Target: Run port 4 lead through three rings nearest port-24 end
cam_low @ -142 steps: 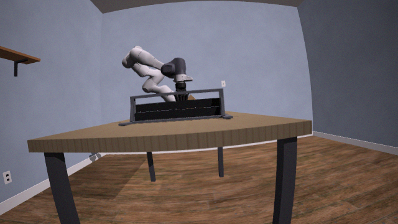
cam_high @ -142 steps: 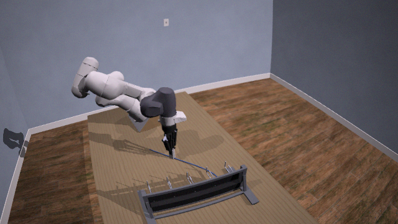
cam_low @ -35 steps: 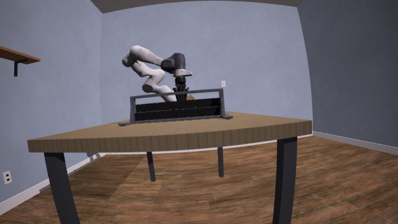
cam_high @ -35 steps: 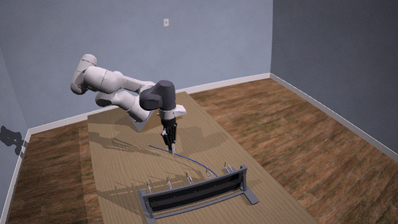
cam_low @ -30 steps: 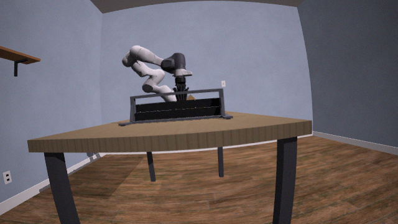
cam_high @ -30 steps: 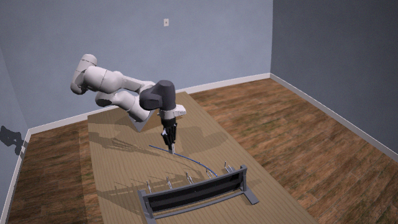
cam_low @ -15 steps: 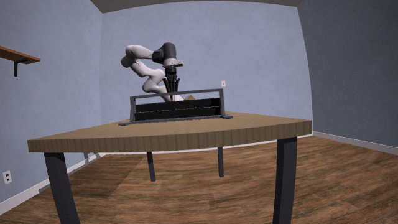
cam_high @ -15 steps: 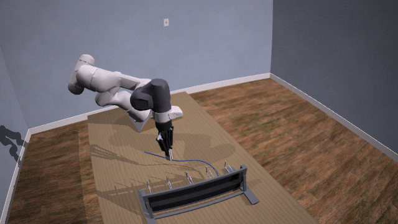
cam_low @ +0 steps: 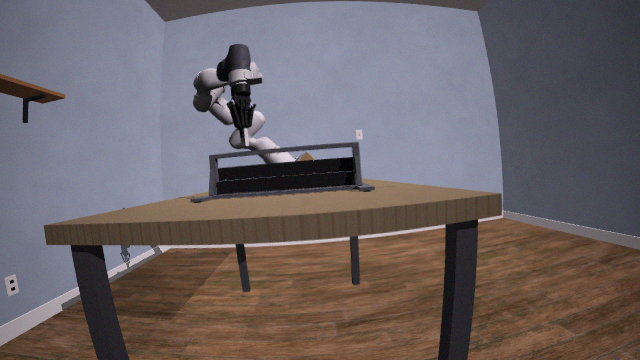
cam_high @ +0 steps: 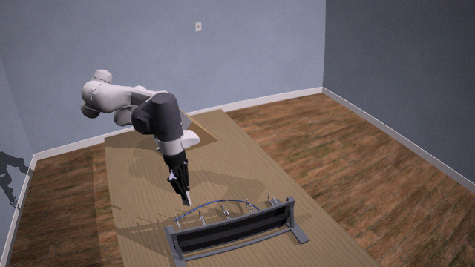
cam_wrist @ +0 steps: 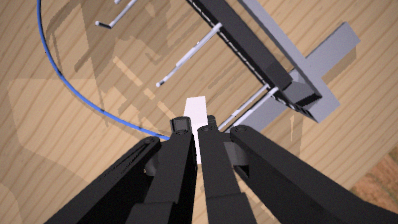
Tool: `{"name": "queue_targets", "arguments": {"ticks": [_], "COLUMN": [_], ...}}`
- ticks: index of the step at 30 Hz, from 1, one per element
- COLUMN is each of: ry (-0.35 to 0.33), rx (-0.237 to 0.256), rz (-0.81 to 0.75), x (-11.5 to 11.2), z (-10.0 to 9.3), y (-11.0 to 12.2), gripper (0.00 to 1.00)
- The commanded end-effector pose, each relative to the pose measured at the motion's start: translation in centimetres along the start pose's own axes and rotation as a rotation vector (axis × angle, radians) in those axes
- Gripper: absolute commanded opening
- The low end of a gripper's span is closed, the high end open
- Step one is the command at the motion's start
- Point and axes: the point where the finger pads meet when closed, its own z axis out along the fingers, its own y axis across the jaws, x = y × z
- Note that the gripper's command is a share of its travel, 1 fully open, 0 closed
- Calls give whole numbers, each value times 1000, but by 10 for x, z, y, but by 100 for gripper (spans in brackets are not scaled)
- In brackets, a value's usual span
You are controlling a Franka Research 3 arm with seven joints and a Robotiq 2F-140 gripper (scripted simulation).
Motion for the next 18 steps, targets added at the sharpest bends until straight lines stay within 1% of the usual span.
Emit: {"name": "queue_targets", "arguments": {"ticks": [1,9,11,12,13,14,18], "ry": [-33,-61,-61,-71,-74,-76,-76], "rx": [14,26,26,30,31,32,32], "rz": [-277,-507,-507,-586,-614,-634,-634], "x": [-6,-6,-6,-6,-6,-6,-6], "z": [3,3,3,3,3,3,3], "y": [-2,-2,-2,-2,-2,-2,-2], "gripper": [0,0,0,0,0,0,0]}}
